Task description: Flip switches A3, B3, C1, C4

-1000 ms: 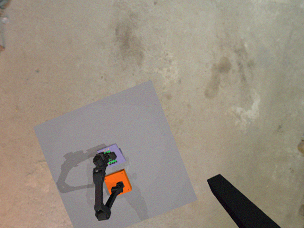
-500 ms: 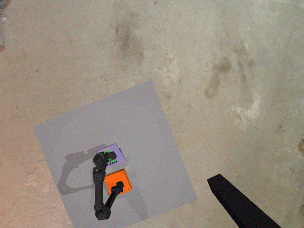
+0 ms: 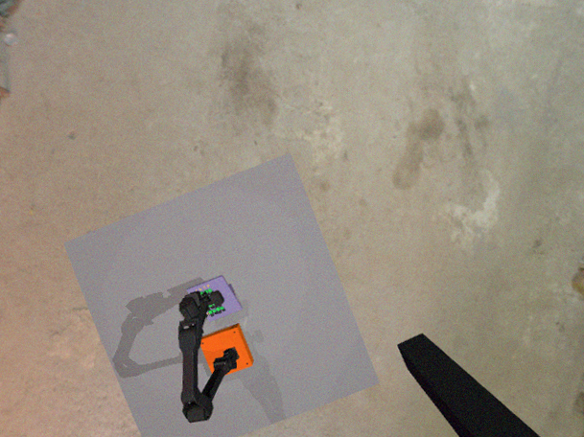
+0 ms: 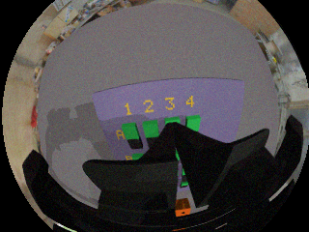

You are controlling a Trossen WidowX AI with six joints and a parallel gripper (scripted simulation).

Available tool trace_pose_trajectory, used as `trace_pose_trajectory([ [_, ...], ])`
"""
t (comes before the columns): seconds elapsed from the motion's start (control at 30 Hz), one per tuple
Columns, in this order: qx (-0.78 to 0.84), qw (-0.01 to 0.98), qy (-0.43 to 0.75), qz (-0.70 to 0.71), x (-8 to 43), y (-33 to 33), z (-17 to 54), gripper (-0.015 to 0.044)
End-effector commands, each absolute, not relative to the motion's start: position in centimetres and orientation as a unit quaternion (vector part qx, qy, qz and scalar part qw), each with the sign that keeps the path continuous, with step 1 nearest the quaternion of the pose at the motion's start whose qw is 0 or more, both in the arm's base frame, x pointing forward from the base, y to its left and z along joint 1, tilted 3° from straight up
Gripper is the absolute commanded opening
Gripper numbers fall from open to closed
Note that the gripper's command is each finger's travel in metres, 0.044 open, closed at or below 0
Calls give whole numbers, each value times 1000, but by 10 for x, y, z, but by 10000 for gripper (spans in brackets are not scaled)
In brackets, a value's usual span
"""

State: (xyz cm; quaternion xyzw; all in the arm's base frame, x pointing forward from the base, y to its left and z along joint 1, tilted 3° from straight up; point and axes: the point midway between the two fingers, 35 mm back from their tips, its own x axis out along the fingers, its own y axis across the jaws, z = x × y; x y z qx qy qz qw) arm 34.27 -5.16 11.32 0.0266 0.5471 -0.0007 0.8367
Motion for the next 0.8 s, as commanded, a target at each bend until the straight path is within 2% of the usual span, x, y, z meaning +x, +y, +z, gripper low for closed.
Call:
trace_pose_trajectory([
  [0.0, 27, 836, 548, -4, 343, -53, 112, 0],
  [0.43, 27, 836, 548, -4, 344, -52, 110, 0],
  [0.6, 27, 842, 538, -5, 317, -54, 166, 0],
  [0.77, 27, 843, 538, -5, 315, -54, 169, 0],
])
